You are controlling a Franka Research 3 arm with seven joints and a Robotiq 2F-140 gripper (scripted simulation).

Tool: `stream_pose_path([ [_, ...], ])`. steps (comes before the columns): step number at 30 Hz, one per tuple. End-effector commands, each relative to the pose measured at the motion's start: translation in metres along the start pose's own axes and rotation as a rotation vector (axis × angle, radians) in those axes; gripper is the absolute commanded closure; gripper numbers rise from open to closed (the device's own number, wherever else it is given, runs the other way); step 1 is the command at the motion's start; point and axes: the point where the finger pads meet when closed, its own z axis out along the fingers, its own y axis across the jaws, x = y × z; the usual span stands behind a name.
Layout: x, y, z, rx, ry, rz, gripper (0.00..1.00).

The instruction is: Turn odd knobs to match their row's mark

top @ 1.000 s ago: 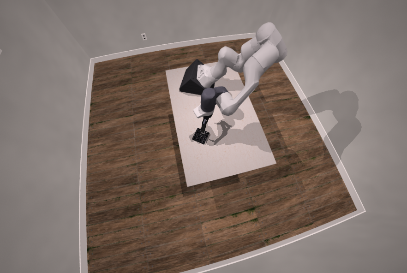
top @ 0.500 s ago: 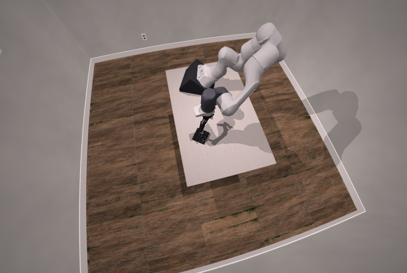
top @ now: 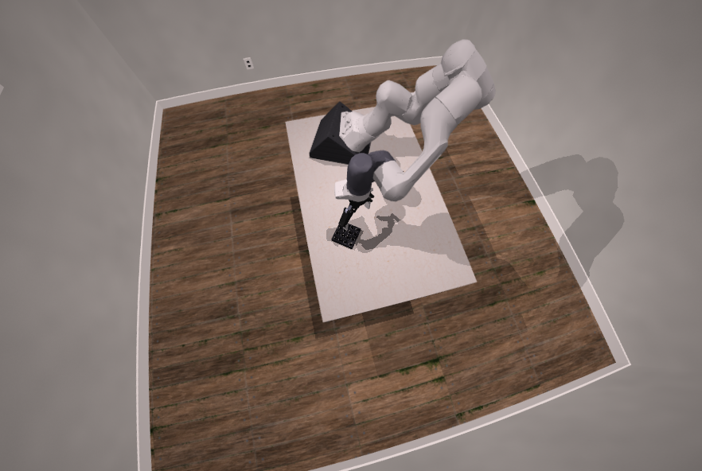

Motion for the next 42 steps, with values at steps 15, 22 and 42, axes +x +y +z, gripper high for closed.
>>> stream_pose_path([
  [15, -0.005, -0.002, -0.001, -0.006, 0.014, 0.350, 0.00],
  [22, -0.007, -0.003, -0.002, -0.005, 0.014, 0.450, 0.00],
  [42, -0.012, -0.007, -0.003, -0.003, 0.016, 0.730, 0.00],
])
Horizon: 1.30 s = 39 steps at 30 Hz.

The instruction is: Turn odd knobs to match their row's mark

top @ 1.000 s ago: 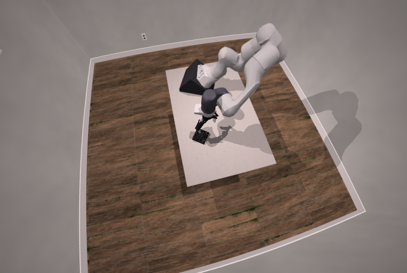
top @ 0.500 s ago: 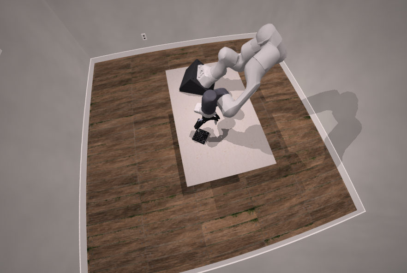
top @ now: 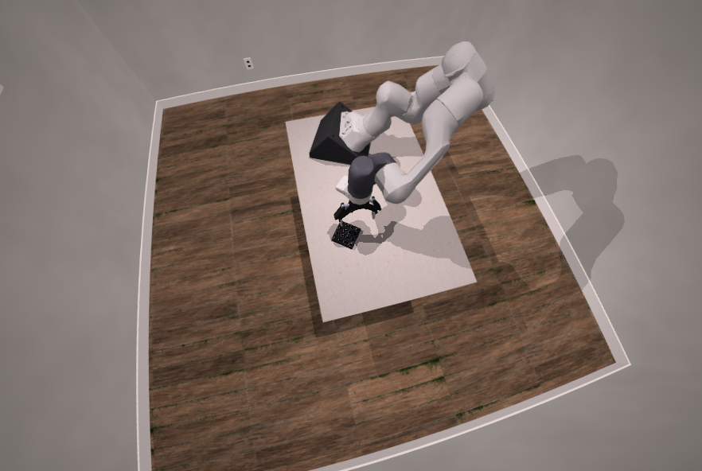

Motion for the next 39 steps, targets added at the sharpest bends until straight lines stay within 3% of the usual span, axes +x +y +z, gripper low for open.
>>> stream_pose_path([
  [1, 0.000, 0.001, 0.000, 0.001, 0.015, 0.156, 0.00],
  [39, -0.013, 0.001, -0.003, 0.006, 0.015, 0.676, 0.00],
])
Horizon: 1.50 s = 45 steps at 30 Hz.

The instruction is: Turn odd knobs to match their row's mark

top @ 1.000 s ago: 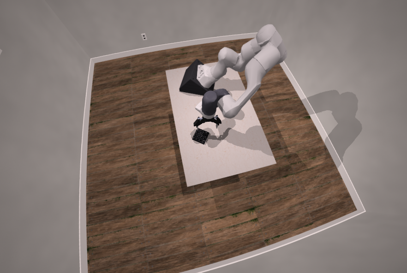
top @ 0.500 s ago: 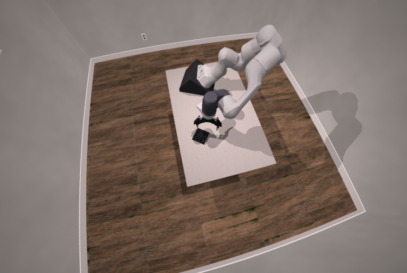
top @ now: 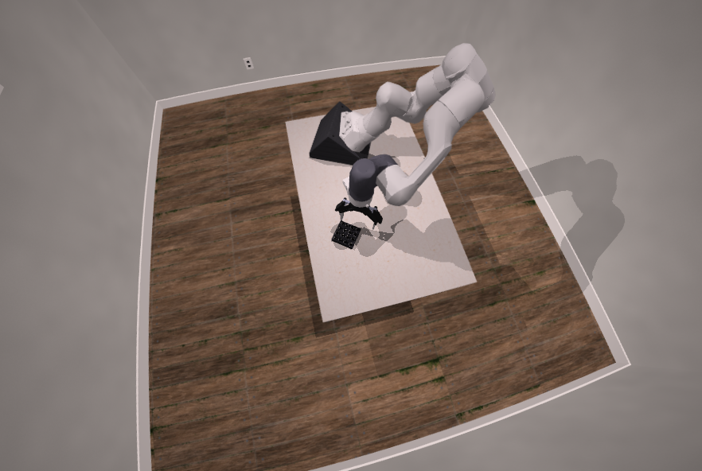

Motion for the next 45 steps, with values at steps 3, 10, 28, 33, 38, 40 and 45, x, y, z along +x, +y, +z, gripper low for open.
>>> stream_pose_path([
  [3, -0.0001, 0.0010, 0.0002, 0.009, 0.011, 0.155, 0.00],
  [10, -0.0001, 0.0010, 0.0002, 0.009, 0.011, 0.155, 0.88],
  [28, -0.0001, 0.0010, 0.0002, 0.009, 0.011, 0.155, 0.88],
  [33, -0.0001, 0.0010, 0.0002, 0.009, 0.011, 0.155, 0.88],
  [38, -0.0001, 0.0010, 0.0002, 0.009, 0.011, 0.155, 0.88],
  [40, -0.0001, 0.0010, 0.0002, 0.009, 0.011, 0.155, 0.88],
  [45, -0.0001, 0.0010, 0.0008, 0.009, 0.011, 0.155, 0.88],
])
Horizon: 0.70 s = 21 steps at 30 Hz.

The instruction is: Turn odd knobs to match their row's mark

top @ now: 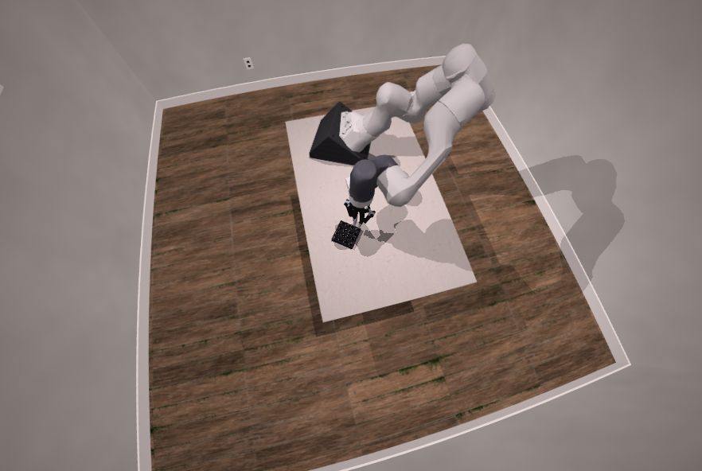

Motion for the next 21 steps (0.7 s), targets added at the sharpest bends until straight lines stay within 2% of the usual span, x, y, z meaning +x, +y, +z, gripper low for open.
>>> stream_pose_path([
  [1, 0.001, 0.000, 0.001, 0.001, 0.005, 0.005, 0.88],
  [21, 0.001, 0.000, 0.015, 0.001, 0.005, 0.006, 0.88],
])
